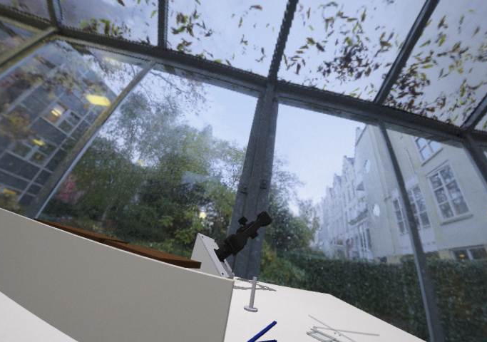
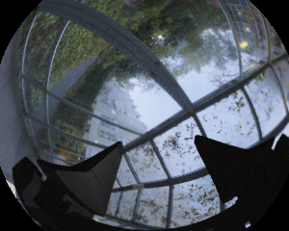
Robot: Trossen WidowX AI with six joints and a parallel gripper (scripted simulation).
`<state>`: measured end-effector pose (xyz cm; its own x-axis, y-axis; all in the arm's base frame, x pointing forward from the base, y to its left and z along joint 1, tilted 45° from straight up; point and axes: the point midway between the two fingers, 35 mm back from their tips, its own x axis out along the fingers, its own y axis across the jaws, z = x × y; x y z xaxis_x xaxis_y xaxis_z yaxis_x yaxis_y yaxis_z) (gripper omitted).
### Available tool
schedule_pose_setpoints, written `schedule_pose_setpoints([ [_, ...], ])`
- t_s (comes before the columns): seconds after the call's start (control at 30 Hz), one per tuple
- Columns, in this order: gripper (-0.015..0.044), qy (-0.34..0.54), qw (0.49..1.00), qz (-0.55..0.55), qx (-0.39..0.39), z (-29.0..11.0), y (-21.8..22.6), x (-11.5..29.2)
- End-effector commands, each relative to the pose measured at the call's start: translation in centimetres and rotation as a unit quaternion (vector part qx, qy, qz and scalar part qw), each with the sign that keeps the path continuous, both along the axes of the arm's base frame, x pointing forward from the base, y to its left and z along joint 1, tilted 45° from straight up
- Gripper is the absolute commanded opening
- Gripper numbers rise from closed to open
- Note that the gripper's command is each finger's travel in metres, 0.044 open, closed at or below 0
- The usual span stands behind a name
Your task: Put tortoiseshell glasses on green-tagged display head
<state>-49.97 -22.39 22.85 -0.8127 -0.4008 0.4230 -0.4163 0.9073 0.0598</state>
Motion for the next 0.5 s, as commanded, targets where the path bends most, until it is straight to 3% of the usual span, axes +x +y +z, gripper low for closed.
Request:
schedule_pose_setpoints([
  [0.0,0.0426,0.000,1.000,0.000,0.000,0.0,0.0,0.0],
  [0.23,0.0440,0.000,1.000,0.000,0.000,0.0,0.0,0.0],
  [0.47,0.0256,0.007,0.993,0.058,0.105,-2.1,-7.4,3.9],
])
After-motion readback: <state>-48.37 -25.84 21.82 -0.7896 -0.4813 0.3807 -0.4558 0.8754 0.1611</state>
